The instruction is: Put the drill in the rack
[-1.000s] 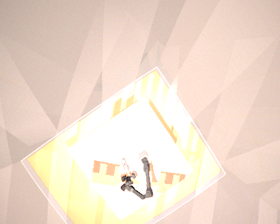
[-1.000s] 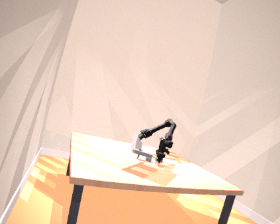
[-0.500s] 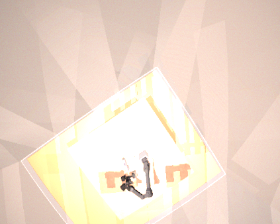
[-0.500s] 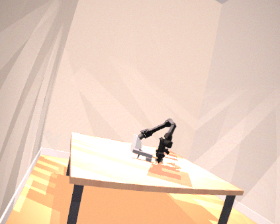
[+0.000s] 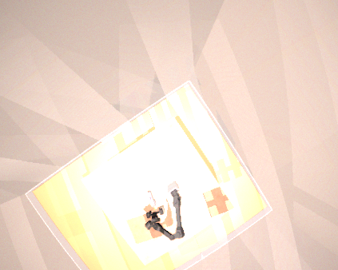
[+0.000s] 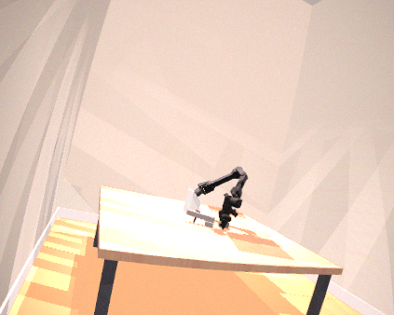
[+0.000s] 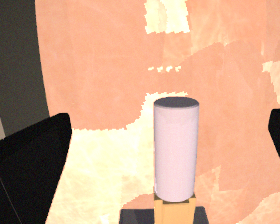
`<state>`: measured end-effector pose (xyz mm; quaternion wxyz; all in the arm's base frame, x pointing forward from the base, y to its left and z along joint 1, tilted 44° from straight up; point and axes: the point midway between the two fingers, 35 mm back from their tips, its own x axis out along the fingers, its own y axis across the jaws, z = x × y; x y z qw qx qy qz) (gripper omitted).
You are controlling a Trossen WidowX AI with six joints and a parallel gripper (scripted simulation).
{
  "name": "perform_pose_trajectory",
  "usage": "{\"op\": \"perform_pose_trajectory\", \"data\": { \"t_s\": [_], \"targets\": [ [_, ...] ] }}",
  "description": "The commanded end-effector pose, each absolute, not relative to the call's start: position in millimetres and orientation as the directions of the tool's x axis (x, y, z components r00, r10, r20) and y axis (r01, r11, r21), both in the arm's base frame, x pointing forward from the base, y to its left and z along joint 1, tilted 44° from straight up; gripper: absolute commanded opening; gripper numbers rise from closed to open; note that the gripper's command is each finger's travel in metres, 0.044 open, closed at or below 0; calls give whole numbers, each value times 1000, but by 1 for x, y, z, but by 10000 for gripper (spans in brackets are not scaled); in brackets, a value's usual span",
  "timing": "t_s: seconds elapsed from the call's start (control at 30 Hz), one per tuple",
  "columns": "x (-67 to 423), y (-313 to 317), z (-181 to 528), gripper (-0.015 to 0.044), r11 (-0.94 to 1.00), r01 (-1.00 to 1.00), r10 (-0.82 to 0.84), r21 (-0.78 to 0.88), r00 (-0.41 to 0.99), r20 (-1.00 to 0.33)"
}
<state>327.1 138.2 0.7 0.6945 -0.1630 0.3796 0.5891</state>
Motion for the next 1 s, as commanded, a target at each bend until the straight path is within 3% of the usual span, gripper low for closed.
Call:
{"op": "perform_pose_trajectory", "data": {
  "t_s": [0.0,0.97],
  "targets": [
    [325,137,-2,440,250,-943,693,222,14,-721],
    [324,136,-4,440,250,-942,693,222,13,-721]
  ]
}}
